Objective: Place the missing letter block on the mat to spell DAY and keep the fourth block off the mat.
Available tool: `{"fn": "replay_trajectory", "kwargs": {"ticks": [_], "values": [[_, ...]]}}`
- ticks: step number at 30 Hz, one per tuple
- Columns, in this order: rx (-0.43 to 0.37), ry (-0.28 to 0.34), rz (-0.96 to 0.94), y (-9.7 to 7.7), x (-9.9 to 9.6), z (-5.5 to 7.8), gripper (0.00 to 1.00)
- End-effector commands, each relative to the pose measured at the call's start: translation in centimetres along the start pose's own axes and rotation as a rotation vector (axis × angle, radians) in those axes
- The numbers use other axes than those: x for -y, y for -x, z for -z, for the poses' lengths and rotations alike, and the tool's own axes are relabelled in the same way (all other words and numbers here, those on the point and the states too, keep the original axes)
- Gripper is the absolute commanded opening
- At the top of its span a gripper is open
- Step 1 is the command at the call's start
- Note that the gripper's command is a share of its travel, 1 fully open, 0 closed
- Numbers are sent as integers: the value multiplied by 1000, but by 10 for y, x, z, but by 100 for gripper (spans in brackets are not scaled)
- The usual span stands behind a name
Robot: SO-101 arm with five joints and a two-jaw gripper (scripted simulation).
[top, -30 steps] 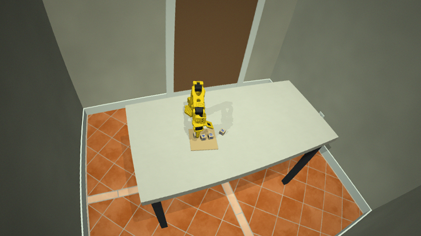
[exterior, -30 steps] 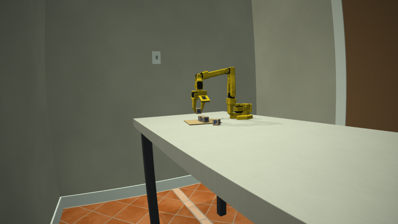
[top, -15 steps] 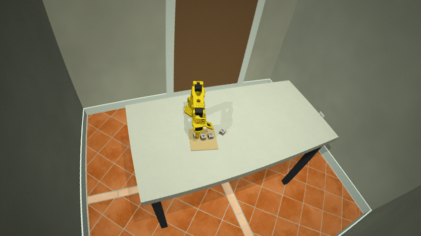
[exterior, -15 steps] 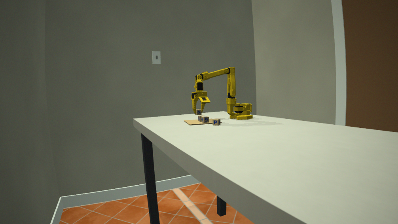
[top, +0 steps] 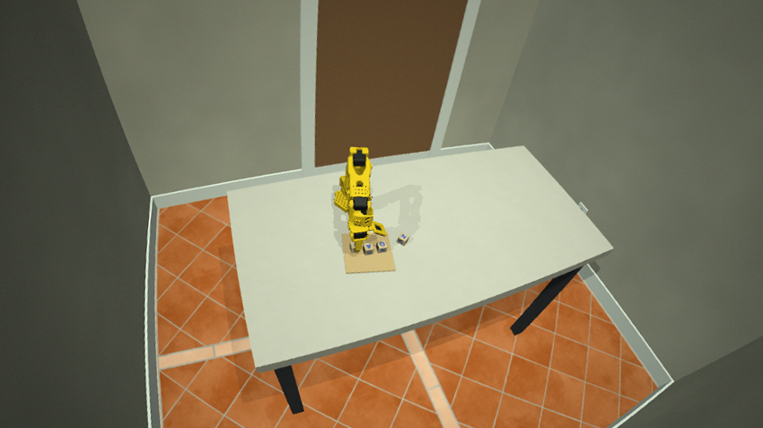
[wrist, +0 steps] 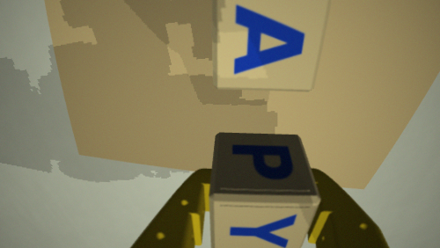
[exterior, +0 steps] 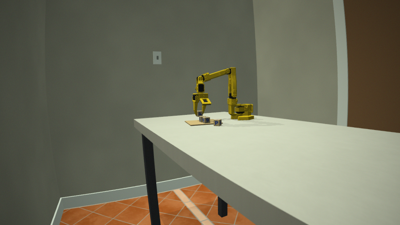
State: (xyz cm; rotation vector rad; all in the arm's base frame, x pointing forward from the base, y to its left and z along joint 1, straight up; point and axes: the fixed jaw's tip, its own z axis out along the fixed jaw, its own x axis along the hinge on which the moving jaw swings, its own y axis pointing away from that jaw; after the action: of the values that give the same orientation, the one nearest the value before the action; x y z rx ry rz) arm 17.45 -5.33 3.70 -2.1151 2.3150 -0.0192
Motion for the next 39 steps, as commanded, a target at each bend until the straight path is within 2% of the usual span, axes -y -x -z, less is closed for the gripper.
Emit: {"fn": "replay_trajectory", "kwargs": {"ticks": [1, 39], "values": [[-21, -116, 1, -1, 15, 15, 0], [-21, -116, 1, -2, 16, 2, 0]]}}
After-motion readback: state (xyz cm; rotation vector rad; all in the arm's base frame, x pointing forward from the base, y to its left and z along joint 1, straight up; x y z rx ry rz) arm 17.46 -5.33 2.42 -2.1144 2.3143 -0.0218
